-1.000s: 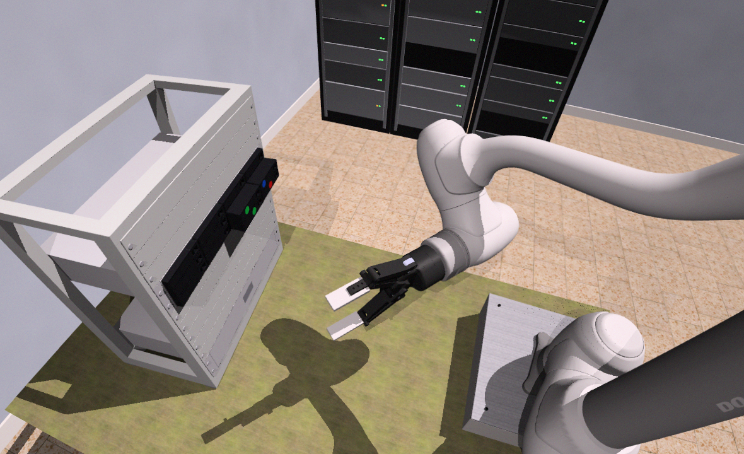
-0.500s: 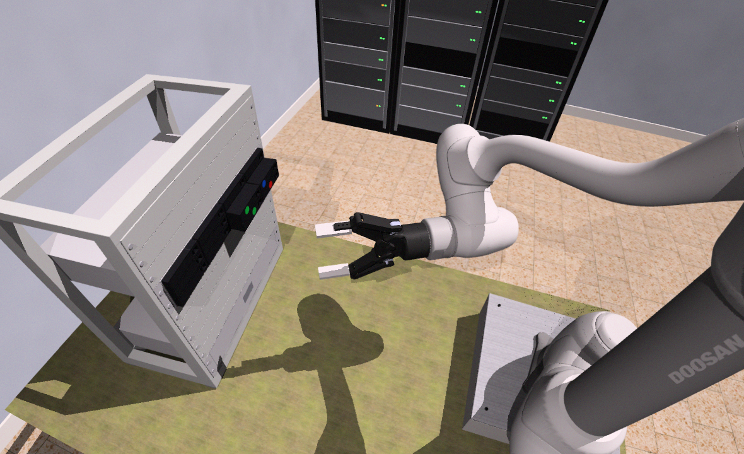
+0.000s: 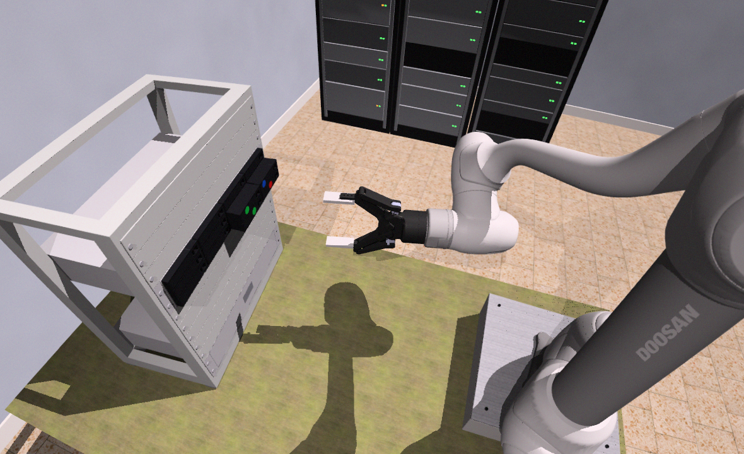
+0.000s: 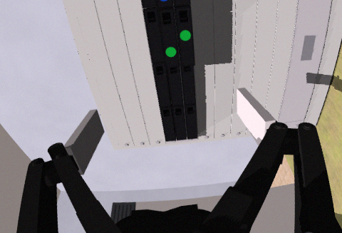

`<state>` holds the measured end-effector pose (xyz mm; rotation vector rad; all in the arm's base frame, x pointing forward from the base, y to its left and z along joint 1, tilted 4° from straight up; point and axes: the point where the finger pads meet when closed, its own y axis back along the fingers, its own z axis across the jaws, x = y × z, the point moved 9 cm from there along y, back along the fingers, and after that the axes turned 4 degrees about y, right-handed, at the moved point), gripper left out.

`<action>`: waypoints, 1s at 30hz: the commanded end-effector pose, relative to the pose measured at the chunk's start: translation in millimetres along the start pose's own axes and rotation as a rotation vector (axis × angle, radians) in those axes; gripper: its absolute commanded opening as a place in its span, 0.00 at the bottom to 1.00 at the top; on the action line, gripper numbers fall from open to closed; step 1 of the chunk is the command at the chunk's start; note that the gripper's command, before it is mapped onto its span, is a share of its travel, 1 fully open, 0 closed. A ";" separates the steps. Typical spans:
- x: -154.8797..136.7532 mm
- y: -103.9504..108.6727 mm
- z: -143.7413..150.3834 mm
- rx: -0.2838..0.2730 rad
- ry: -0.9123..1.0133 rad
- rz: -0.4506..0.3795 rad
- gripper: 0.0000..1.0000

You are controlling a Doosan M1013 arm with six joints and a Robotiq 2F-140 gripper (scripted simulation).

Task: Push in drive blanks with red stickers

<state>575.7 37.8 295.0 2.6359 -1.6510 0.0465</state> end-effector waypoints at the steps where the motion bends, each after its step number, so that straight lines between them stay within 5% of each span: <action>1: 14.2 2.2 5.9 -0.007 -0.009 0.042 1.00; 30: 52.6 12.1 23.5 -0.030 -0.034 0.158 1.00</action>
